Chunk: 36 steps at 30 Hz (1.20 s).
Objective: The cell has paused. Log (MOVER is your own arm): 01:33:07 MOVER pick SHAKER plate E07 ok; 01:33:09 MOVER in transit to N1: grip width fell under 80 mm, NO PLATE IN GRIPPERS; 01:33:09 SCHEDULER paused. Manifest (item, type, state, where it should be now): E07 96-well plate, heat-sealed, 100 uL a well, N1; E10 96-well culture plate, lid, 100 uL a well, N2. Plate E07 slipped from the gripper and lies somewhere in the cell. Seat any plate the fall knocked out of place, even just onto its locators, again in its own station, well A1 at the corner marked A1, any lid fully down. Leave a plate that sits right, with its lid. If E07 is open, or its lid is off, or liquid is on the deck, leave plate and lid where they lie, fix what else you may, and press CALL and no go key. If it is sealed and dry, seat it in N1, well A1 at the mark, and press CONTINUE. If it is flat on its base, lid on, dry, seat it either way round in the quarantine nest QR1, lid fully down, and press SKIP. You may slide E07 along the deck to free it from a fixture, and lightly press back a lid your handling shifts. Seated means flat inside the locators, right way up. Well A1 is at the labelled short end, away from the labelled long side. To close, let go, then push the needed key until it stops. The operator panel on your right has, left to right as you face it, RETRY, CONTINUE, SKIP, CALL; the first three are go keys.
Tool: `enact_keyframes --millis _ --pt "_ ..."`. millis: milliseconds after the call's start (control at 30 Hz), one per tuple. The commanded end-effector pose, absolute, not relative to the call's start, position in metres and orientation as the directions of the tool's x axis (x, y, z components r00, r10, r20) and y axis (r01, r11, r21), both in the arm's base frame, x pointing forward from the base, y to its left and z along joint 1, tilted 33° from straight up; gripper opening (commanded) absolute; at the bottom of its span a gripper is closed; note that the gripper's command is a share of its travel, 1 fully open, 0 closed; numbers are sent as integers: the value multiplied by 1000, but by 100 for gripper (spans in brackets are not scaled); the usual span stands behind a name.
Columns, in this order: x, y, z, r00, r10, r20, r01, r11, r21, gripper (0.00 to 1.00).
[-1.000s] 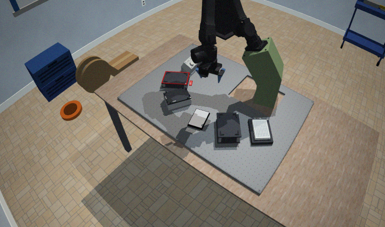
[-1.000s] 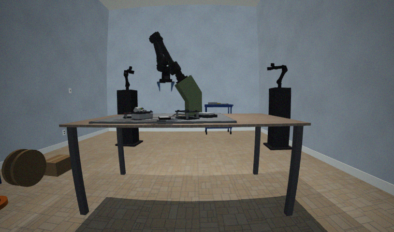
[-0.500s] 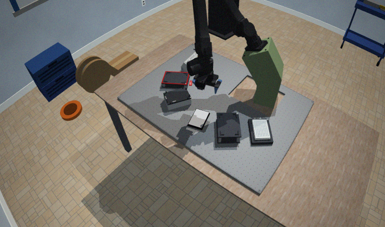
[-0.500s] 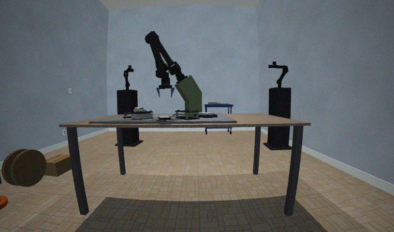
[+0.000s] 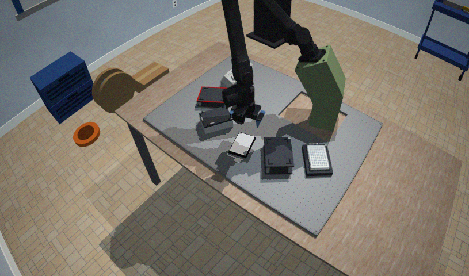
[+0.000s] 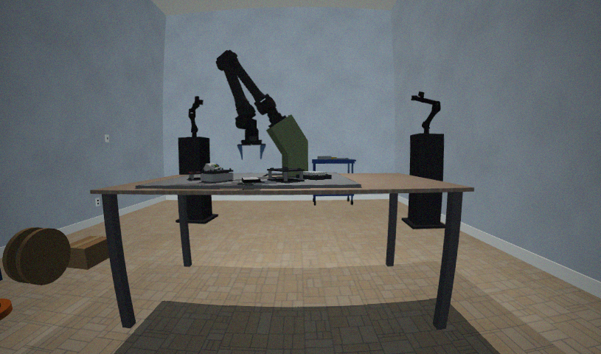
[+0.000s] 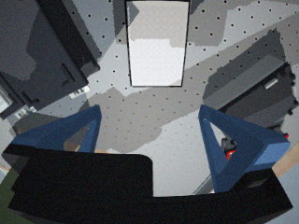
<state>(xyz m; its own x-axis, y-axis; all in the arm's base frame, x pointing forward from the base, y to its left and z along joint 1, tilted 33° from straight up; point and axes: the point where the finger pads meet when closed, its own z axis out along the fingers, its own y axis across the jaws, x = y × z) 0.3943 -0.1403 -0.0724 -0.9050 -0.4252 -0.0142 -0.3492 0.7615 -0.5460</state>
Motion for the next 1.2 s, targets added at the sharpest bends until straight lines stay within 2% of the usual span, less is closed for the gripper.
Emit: enact_keyframes --millis 0,433,1167 --pt "411 -150 -82 -901 -432 -21 -350 756 -553 100" --pt "450 -166 -116 -902 -432 -19 -351 756 -553 100" --pt "454 -174 -130 -902 -432 -17 -352 756 -552 100"
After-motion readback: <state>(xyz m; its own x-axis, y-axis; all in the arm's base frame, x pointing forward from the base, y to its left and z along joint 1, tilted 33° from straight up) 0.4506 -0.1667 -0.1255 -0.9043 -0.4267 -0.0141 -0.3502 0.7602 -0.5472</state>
